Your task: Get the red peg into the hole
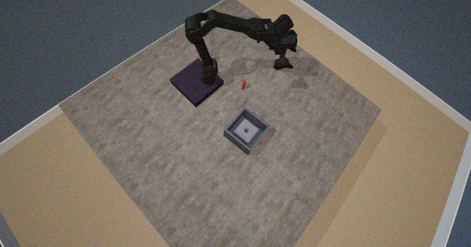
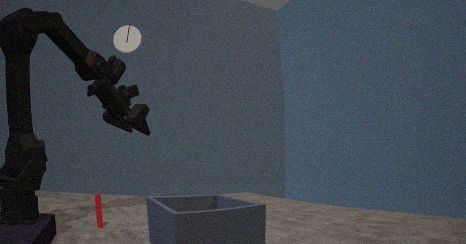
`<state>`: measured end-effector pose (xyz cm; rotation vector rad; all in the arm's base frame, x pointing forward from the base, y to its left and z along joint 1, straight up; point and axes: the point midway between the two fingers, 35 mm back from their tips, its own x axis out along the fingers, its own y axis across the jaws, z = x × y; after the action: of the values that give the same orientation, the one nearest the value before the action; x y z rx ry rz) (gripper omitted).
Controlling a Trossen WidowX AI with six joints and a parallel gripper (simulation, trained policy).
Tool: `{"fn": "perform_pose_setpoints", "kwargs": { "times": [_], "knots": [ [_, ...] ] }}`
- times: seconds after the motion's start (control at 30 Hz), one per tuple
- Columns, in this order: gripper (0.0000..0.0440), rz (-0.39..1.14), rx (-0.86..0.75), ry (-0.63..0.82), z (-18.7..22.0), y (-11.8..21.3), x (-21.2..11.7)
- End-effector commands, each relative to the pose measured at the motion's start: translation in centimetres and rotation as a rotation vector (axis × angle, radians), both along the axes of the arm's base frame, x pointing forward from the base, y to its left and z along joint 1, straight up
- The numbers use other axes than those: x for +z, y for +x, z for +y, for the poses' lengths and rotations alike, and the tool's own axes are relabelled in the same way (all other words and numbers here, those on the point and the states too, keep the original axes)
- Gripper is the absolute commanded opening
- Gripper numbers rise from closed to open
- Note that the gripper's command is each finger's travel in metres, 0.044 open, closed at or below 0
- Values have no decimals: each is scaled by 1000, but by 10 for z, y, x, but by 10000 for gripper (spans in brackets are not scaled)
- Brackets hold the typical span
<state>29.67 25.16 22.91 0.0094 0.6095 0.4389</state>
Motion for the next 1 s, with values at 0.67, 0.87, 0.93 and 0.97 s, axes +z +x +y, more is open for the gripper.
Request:
{"fn": "perform_pose_setpoints", "kwargs": {
  "times": [0.67, 0.87, 0.93, 0.97],
  "knots": [
    [440, 585, -542, 52, -100, -61, -86],
    [440, 703, -712, 50, -123, -82, -103],
    [440, 735, -763, 49, -129, -87, -108],
    [440, 750, -787, 48, -131, -90, -111]
  ]
}}
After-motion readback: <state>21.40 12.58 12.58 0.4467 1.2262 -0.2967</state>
